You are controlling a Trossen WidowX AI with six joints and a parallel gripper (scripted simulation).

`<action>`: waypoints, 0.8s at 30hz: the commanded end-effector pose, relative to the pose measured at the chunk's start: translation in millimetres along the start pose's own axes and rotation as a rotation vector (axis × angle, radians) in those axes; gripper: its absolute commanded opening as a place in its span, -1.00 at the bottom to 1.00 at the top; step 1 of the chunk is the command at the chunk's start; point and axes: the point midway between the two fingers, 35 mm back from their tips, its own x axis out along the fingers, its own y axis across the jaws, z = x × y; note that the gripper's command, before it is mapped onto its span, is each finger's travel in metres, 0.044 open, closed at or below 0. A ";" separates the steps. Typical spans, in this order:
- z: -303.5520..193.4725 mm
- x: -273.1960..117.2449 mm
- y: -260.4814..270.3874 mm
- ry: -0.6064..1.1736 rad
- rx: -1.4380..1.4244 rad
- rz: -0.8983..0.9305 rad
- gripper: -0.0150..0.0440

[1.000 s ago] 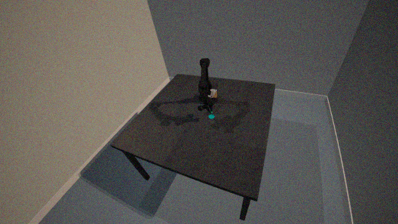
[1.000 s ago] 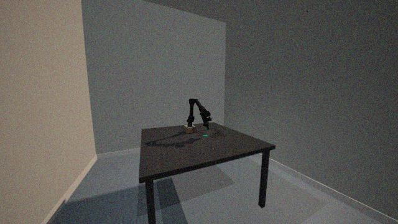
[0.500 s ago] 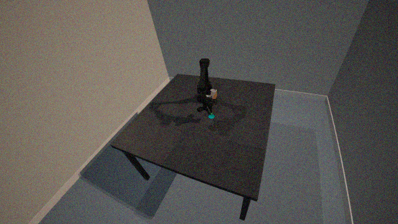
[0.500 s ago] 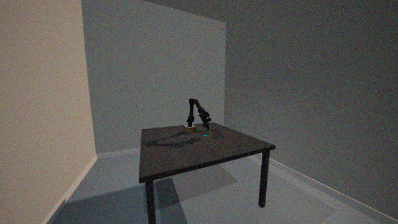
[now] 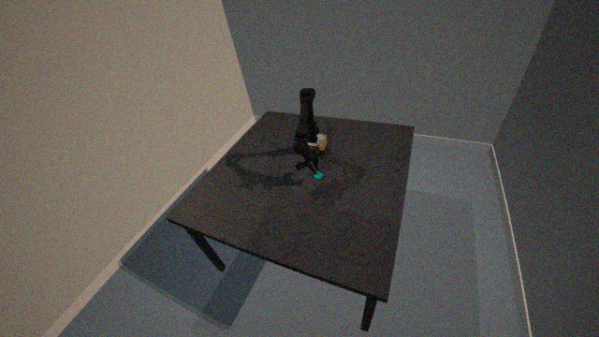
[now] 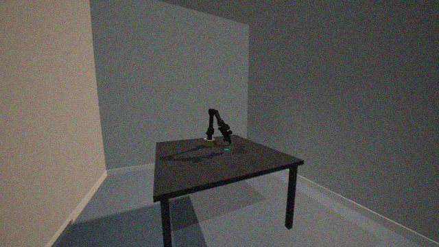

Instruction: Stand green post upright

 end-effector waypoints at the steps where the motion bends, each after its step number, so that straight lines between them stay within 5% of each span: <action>1: -0.8 1.1 -1.8 -0.026 0.014 0.004 -0.42; 24: -2.4 3.2 -11.1 -0.181 0.041 0.014 -0.42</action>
